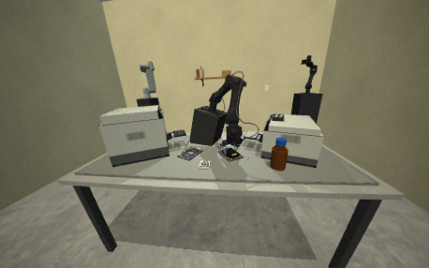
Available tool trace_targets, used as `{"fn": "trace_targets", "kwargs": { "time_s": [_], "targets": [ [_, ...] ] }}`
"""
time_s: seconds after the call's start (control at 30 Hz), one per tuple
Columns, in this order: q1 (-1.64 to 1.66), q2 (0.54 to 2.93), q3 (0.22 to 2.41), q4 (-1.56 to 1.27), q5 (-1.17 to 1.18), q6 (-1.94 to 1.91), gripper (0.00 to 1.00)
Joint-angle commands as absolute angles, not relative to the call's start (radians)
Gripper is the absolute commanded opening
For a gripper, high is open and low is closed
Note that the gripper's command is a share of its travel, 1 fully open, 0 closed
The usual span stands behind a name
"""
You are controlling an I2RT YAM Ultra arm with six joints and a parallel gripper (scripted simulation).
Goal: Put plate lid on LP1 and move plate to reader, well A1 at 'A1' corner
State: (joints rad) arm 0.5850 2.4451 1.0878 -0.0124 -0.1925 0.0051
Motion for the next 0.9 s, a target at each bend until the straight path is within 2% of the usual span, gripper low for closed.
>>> {"fn": "trace_targets", "kwargs": {
  "time_s": [0.0,0.33,0.37,0.87],
  "targets": [
    [0.59,2.431,1.1,0.006,-0.187,0.012,0.85],
    [0.589,2.457,1.114,0.003,-0.186,0.013,0.85],
    [0.586,2.446,1.094,0.0,-0.19,0.009,1.0],
    [0.586,2.446,1.094,-0.001,-0.19,0.009,1.0]
  ]
}}
